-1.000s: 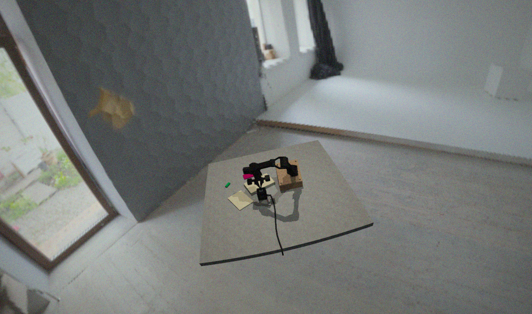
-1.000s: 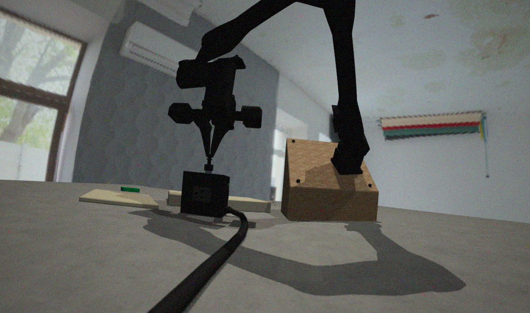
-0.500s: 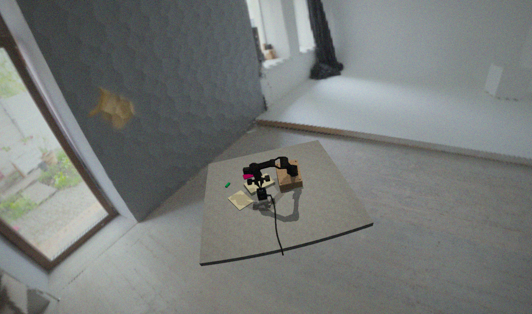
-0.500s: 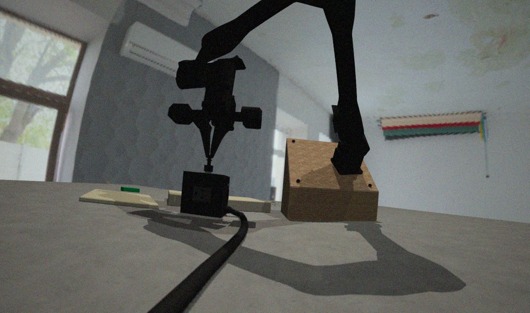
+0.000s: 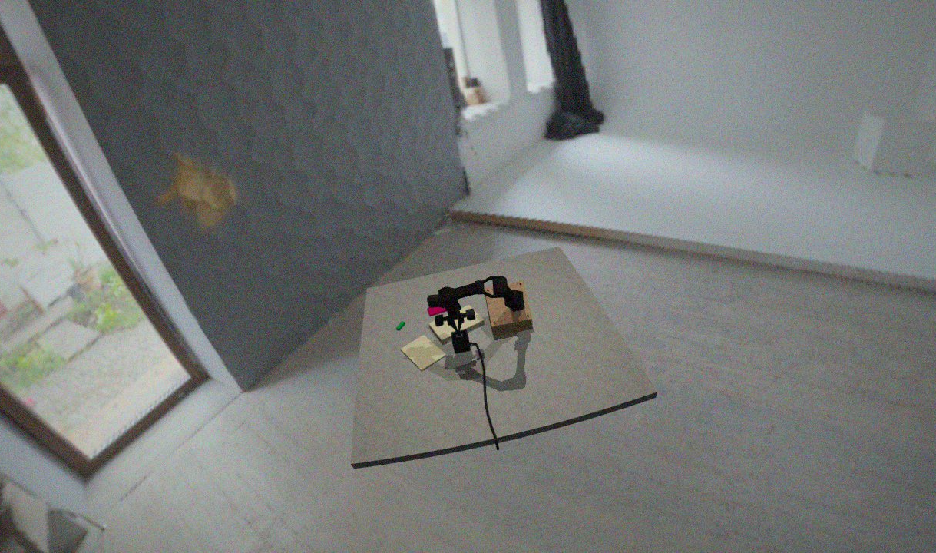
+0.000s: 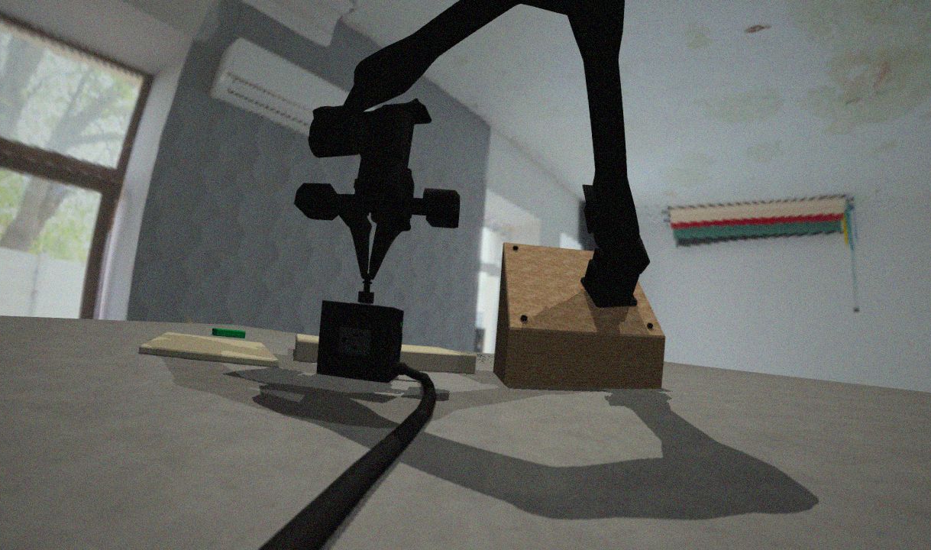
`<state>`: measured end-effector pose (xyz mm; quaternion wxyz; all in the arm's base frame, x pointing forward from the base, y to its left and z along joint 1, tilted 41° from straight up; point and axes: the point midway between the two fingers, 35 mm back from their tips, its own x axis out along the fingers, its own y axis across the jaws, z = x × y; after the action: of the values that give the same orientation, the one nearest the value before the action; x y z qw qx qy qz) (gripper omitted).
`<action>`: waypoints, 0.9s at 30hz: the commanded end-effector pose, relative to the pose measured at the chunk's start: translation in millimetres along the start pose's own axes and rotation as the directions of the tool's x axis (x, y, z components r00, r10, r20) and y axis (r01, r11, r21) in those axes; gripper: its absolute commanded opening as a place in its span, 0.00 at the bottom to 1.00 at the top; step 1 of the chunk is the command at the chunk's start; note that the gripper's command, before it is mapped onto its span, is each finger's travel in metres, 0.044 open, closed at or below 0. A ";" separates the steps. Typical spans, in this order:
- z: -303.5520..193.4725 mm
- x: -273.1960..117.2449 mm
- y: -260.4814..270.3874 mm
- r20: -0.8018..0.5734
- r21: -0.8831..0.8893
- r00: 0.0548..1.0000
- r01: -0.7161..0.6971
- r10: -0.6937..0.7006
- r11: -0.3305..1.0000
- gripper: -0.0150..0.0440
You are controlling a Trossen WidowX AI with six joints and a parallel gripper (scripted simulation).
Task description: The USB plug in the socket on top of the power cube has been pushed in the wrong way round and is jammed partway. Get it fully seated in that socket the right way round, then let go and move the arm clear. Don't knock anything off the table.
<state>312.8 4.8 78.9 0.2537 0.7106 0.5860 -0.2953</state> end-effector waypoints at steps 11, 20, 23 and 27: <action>0.1 2.2 0.2 -0.004 0.006 1.000 -0.001 0.001 1.000 0.25; 0.1 3.3 0.2 -0.004 0.006 1.000 -0.001 0.001 1.000 0.25; 0.1 3.7 0.2 -0.004 0.006 1.000 -0.001 0.001 1.000 0.25; 0.2 4.2 0.2 -0.004 0.006 1.000 -0.001 0.001 1.000 0.25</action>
<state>313.0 5.7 77.3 0.2524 0.7118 0.5848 -0.2959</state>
